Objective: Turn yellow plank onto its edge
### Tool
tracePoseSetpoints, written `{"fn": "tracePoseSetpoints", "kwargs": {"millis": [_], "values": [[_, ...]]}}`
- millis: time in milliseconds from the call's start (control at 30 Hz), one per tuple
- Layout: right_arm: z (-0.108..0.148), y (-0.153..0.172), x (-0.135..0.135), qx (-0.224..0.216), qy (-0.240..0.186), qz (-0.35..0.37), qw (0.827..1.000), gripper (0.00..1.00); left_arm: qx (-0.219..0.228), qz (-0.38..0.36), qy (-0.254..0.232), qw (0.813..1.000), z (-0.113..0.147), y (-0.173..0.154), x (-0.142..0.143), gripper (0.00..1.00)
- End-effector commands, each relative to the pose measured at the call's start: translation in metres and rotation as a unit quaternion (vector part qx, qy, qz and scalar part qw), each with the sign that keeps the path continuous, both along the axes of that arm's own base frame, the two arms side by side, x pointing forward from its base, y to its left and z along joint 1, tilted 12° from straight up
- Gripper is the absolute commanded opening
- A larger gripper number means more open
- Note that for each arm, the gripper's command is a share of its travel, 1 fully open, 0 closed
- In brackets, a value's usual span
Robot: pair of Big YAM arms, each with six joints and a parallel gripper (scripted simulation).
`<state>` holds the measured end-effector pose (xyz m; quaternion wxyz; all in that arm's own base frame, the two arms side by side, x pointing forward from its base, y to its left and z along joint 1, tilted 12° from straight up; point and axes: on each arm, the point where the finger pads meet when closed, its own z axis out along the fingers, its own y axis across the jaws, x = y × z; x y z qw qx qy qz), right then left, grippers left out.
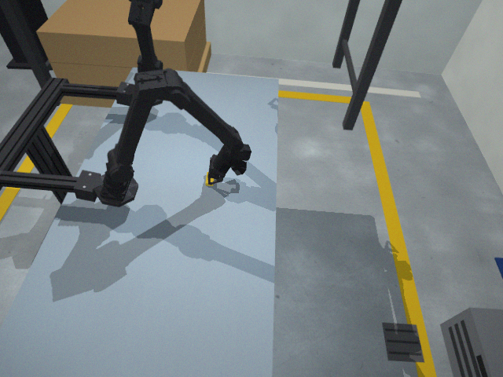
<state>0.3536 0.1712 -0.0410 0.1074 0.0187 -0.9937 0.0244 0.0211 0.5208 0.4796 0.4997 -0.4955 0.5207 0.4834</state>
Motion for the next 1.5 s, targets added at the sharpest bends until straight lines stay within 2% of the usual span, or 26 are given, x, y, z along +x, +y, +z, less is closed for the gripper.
{"fn": "tracePoseSetpoints", "kwargs": {"millis": [0,800,1033,1300,1467], "values": [[0.012,0.009,0.021,0.008,-0.032,-0.002,0.999,0.66,0.036,0.008,-0.005,0.999,0.041,0.009,-0.008,1.00],[0.012,0.009,0.021,0.008,-0.032,-0.002,0.999,0.66,0.036,0.008,-0.005,0.999,0.041,0.009,-0.008,1.00],[0.027,0.012,0.019,0.009,-0.035,-0.001,0.999,0.66,0.036,0.008,-0.005,0.999,0.041,0.009,-0.008,1.00],[0.066,0.016,0.019,0.013,-0.043,-0.002,0.999,0.66,0.036,0.008,-0.005,0.999,0.041,0.009,-0.008,1.00],[0.072,0.013,0.019,0.013,-0.043,-0.005,0.999,0.66,0.036,0.008,-0.005,0.999,0.041,0.009,-0.008,1.00]]}}
